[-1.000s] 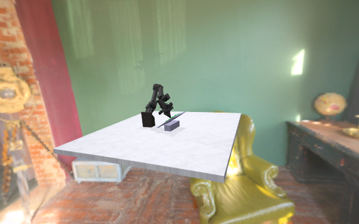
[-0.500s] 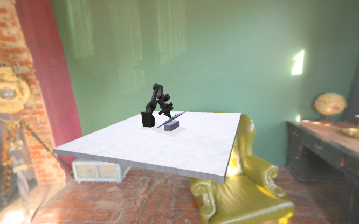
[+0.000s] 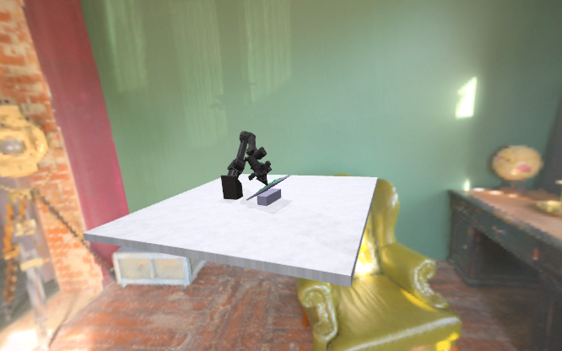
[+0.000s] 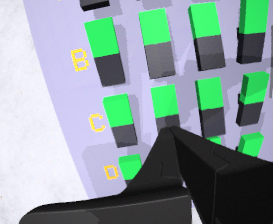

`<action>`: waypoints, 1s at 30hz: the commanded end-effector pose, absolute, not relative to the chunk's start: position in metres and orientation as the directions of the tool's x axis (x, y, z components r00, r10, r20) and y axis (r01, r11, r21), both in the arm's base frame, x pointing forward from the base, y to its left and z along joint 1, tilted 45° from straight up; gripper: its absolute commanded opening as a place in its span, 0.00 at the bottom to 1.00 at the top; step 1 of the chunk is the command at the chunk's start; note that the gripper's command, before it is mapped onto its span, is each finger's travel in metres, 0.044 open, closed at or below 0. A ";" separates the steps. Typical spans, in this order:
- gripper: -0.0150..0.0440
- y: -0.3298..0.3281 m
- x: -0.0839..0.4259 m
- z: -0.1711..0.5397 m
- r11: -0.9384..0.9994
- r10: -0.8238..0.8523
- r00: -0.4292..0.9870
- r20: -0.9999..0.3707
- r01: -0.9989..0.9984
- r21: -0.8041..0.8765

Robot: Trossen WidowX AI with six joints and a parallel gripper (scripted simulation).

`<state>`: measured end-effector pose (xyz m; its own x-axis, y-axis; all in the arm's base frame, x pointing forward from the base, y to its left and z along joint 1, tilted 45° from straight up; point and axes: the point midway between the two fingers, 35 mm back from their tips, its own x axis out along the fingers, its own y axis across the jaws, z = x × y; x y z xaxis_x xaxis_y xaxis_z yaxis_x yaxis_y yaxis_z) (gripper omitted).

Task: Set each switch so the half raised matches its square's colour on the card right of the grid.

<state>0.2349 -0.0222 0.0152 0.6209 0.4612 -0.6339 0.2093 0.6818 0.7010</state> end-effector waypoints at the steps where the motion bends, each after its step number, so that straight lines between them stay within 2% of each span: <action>1: 0.25 -0.022 0.235 0.014 0.682 0.458 0.621 -0.636 0.214 0.699; 30: 0.25 -0.021 0.238 0.012 0.682 0.458 0.621 -0.636 0.213 0.699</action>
